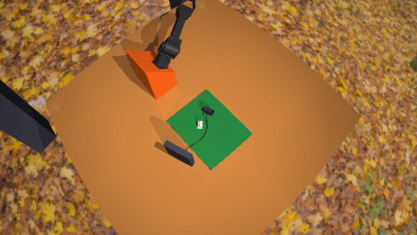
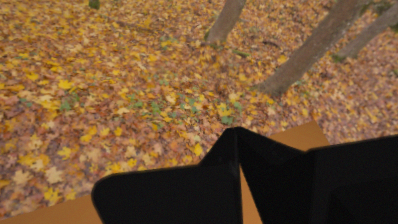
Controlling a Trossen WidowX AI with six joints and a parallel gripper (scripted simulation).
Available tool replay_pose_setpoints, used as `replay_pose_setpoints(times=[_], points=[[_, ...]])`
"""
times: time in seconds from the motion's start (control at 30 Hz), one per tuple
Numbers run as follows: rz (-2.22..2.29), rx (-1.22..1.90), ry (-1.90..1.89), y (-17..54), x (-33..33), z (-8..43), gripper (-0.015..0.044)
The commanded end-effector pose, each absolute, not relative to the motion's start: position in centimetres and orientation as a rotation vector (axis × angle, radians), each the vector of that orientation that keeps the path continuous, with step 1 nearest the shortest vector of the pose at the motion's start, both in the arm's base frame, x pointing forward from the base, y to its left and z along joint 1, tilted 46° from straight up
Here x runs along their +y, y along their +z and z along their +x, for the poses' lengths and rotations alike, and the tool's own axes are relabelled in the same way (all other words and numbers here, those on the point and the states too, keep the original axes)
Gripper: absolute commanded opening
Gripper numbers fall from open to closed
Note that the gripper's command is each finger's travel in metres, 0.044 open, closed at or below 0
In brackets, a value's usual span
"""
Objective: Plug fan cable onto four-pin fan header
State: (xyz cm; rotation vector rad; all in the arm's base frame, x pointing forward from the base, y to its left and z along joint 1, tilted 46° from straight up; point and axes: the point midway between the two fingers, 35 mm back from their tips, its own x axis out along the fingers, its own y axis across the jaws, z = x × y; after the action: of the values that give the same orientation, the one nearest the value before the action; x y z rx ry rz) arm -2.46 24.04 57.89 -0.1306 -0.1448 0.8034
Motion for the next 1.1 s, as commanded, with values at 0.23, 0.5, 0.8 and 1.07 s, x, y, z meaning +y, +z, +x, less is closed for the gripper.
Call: replay_pose_setpoints(times=[0.23, 0.5, 0.8, 1.07], points=[[0.033, -0.170, 0.820, 59.8, 21.8, -0.5, 0.0210], [0.200, -0.209, 0.810, 62.9, 14.0, 6.2, 0.0420], [0.405, -0.220, 0.715, 62.6, 5.3, 15.9, 0.0440], [0.493, -0.137, 0.588, 58.5, -0.4, 24.0, 0.0440]])
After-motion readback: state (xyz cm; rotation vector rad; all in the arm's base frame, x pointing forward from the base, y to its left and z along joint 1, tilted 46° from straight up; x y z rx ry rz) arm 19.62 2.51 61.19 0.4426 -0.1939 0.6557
